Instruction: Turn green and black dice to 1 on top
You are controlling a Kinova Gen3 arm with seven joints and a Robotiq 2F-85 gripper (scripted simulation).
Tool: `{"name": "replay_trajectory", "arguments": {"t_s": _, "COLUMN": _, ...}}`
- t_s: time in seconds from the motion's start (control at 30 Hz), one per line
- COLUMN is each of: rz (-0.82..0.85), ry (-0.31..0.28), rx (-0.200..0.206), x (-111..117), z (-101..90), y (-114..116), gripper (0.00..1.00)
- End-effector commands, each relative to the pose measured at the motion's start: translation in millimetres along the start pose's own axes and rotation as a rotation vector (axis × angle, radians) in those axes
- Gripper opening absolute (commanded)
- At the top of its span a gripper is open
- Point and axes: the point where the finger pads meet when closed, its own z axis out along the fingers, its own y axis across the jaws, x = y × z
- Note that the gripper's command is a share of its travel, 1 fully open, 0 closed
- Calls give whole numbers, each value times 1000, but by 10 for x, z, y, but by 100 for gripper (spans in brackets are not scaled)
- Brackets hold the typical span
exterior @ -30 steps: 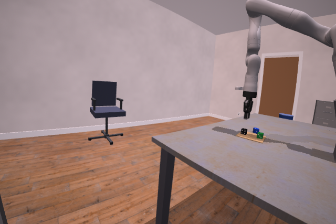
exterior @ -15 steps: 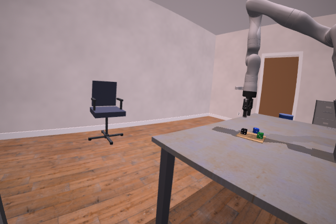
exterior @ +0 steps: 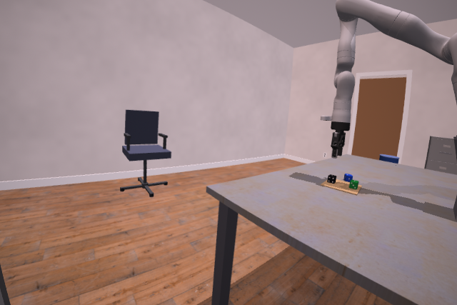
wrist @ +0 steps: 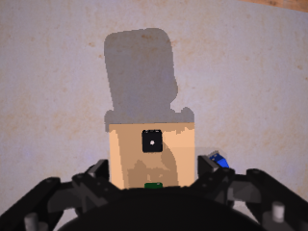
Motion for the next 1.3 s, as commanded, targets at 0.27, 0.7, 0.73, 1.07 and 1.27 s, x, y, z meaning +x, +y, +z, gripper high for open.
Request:
{"name": "replay_trajectory", "arguments": {"t_s": 0.27, "rz": 2, "ry": 14, "rx": 2, "x": 46, "z": -461, "y": 2, "gripper": 100}}
{"name": "replay_trajectory", "arguments": {"t_s": 0.7, "rz": 2, "ry": 14, "rx": 2, "x": 42, "z": -765, "y": 2, "gripper": 100}}
{"name": "replay_trajectory", "arguments": {"t_s": 0.73, "rz": 2, "ry": 14, "rx": 2, "x": 42, "z": -766, "y": 2, "gripper": 100}}
{"name": "replay_trajectory", "arguments": {"t_s": 1.07, "rz": 2, "ry": 14, "rx": 2, "x": 42, "z": -767, "y": 2, "gripper": 100}}
{"name": "replay_trajectory", "arguments": {"t_s": 1.27, "rz": 2, "ry": 14, "rx": 2, "x": 42, "z": -767, "y": 2, "gripper": 100}}
